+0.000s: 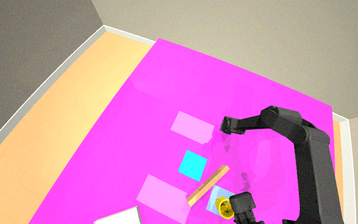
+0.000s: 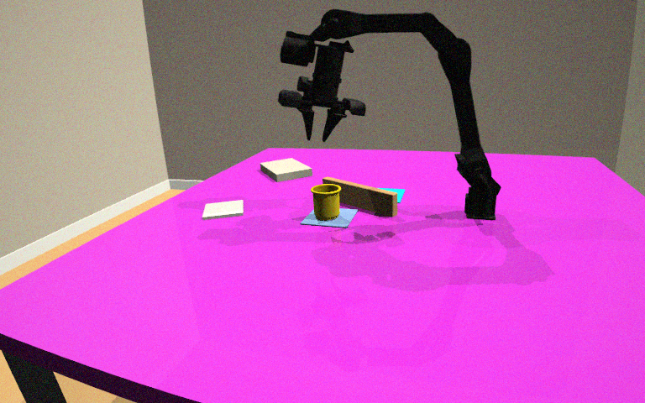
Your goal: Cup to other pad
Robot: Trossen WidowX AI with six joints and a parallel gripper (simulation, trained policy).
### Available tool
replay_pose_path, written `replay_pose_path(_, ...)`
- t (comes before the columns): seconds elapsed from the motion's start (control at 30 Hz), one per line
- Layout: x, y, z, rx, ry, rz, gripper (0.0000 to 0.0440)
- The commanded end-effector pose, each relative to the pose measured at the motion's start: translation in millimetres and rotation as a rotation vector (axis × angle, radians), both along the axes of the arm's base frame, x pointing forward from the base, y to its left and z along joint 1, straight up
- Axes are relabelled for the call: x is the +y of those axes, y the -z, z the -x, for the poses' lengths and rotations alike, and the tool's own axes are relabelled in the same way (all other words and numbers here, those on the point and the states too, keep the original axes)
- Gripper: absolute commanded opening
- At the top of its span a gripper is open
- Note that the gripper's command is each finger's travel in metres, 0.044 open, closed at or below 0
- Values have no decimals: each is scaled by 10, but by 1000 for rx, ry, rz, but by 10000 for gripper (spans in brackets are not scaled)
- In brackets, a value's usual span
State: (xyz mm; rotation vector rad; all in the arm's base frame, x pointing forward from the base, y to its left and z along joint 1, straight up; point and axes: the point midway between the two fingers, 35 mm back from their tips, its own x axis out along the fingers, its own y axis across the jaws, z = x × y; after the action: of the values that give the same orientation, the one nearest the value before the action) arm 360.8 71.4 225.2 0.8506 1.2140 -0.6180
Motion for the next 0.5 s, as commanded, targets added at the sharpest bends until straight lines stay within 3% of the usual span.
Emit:
replay_pose_path(0.0,-11,123,24,58,8,19,159)
replay_pose_path(0.47,-49,563,153,236,43,84,169)
